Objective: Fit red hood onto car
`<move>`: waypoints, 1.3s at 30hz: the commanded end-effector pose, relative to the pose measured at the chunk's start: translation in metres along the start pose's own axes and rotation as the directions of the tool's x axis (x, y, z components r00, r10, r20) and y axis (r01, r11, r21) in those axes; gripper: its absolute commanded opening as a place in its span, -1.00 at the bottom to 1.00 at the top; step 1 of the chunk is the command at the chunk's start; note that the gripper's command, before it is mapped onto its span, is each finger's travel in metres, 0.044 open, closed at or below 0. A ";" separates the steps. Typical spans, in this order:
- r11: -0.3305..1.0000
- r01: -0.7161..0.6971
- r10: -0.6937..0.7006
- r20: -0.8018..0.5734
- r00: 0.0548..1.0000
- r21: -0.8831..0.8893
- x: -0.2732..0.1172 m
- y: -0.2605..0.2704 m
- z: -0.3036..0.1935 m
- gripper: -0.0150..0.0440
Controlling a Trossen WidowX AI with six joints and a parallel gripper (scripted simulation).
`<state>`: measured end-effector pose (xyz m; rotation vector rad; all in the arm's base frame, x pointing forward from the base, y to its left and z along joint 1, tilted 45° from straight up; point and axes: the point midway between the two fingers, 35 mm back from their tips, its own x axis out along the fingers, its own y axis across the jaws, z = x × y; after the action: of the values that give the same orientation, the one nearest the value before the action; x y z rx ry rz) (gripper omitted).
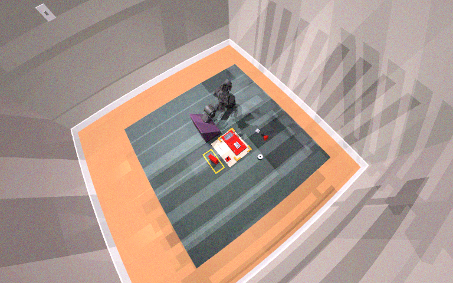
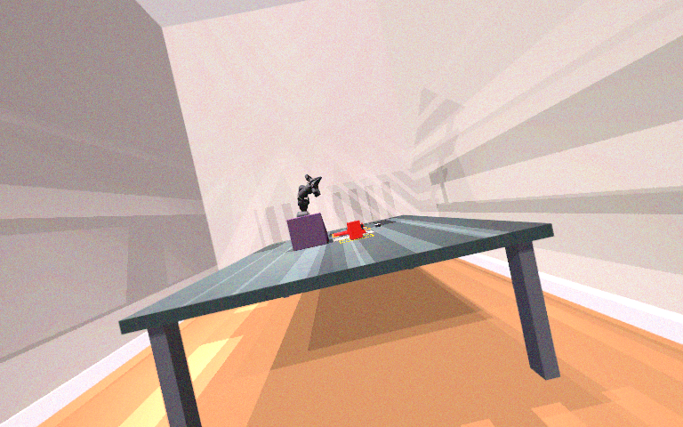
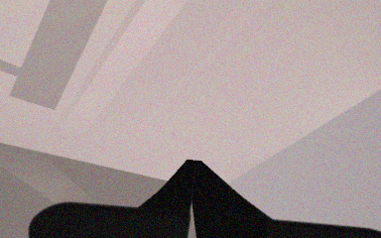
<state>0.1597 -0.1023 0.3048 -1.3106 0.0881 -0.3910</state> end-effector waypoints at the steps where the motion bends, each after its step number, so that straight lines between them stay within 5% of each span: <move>1: 1.000 0.001 -0.001 -0.005 1.000 0.004 0.000 0.000 -0.001 -0.49; 5: 0.996 0.004 0.002 -0.075 0.997 0.084 0.008 -0.002 -0.020 -0.49; 21: 0.817 -0.364 0.422 -0.033 0.906 0.447 0.075 0.035 -0.057 -0.49; 39: 0.316 -0.711 0.844 0.155 0.513 0.628 0.146 0.156 -0.069 -0.49</move>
<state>0.2976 -0.1846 0.1834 -0.4558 0.6391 0.2390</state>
